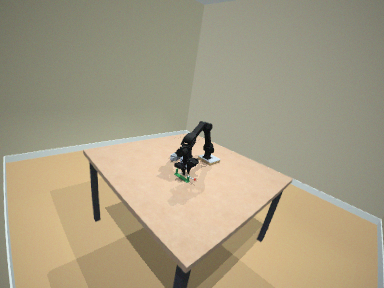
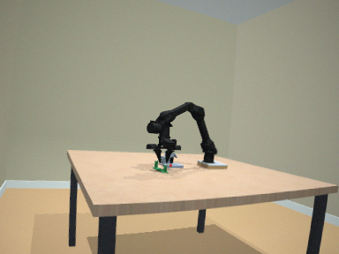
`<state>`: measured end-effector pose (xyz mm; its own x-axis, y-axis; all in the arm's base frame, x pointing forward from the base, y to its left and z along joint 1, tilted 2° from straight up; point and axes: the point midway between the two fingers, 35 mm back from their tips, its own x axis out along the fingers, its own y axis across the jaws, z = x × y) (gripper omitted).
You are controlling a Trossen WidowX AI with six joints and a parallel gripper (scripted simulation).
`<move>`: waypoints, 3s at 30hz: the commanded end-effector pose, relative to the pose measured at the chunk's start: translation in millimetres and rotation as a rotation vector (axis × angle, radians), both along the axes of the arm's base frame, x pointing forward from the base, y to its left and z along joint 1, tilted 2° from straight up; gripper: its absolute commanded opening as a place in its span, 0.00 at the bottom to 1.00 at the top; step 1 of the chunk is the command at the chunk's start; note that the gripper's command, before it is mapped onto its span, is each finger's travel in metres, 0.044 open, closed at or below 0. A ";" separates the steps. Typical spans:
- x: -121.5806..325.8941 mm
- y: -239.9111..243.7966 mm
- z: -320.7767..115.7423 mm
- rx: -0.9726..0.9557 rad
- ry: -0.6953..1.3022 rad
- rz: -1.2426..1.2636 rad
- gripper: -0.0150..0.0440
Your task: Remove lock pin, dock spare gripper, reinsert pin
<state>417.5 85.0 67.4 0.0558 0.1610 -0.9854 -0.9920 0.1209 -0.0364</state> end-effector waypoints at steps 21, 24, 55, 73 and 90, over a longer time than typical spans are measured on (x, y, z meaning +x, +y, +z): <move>-1.7 0.4 -31.7 -0.004 0.008 -0.004 0.56; -1.7 0.4 -31.7 -0.004 0.008 -0.004 0.47; -5.0 -0.8 -2.4 -0.003 0.018 -0.001 0.25; -6.3 -27.9 0.0 -0.006 0.020 -0.003 0.25; -9.9 -60.6 2.5 -0.010 0.019 -0.004 0.25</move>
